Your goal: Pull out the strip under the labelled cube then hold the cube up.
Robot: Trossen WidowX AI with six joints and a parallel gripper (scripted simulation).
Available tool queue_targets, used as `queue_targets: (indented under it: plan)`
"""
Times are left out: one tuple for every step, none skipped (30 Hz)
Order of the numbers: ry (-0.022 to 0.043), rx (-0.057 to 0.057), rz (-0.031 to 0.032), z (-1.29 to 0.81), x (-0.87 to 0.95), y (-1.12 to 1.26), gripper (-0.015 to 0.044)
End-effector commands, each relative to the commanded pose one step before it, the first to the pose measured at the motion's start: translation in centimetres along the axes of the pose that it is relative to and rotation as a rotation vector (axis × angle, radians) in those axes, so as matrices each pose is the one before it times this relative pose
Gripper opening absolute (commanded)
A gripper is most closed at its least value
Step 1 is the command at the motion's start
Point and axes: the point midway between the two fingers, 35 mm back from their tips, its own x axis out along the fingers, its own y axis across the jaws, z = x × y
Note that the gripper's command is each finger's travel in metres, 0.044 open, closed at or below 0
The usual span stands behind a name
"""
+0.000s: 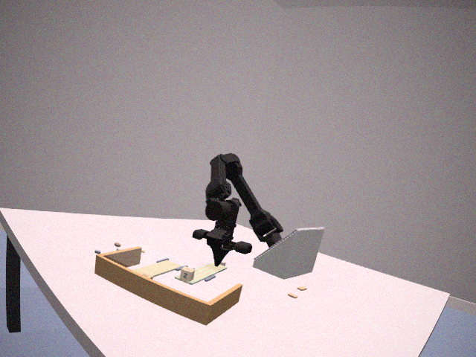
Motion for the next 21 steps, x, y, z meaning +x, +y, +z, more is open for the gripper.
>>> queue_targets:
  plan:
    - [0.02815,-0.0141,-0.00241,-1.430,0.591,0.146,0.0000]
    - [0.00006,-0.0001,0.00000,-0.148,0.000,0.000,0.0000]
    - [0.00006,-0.0001,0.00000,-0.151,0.001,0.000,0.0000]
    - [0.00005,-0.0001,0.00000,-0.147,0.000,0.000,0.0000]
    - [0.00006,-0.0001,0.00000,-0.150,0.001,0.000,0.0000]
    - [0.00005,-0.0001,0.00000,-0.145,0.000,-0.001,0.0000]
    - [0.00006,-0.0001,0.00000,-0.148,0.001,0.000,0.0000]
    - [0.00005,-0.0001,0.00000,-0.143,0.000,-0.001,0.0000]
    - [0.00005,-0.0001,0.00000,-0.147,0.001,0.000,0.0000]
    - [0.00005,-0.0001,0.00000,-0.141,0.000,-0.001,0.0000]
    - [0.00005,-0.0001,0.00000,-0.145,0.001,0.000,0.0000]
    - [0.00005,-0.0001,0.00000,-0.138,0.000,-0.001,0.0000]
    - [0.00005,-0.0001,0.00000,-0.143,0.001,0.000,0.0000]
    - [0.00005,-0.0001,0.00000,-0.134,0.000,-0.001,0.0000]
    - [0.00005,-0.0001,0.00000,-0.140,0.001,0.000,0.0000]
    - [0.00005,0.0000,0.00000,-0.129,0.001,0.001,0.0000]
    - [0.00004,0.0000,0.00000,-0.100,0.001,0.001,0.0000]
    - [0.00002,0.0000,0.00000,-0.060,0.001,0.001,0.0000]
    - [0.00001,0.0000,0.00000,-0.020,0.000,0.000,0.0000]
    - [0.00000,0.0000,0.00000,0.000,0.000,0.000,0.0000]
    - [0.00000,0.0000,0.00000,0.000,0.000,0.000,0.0000]
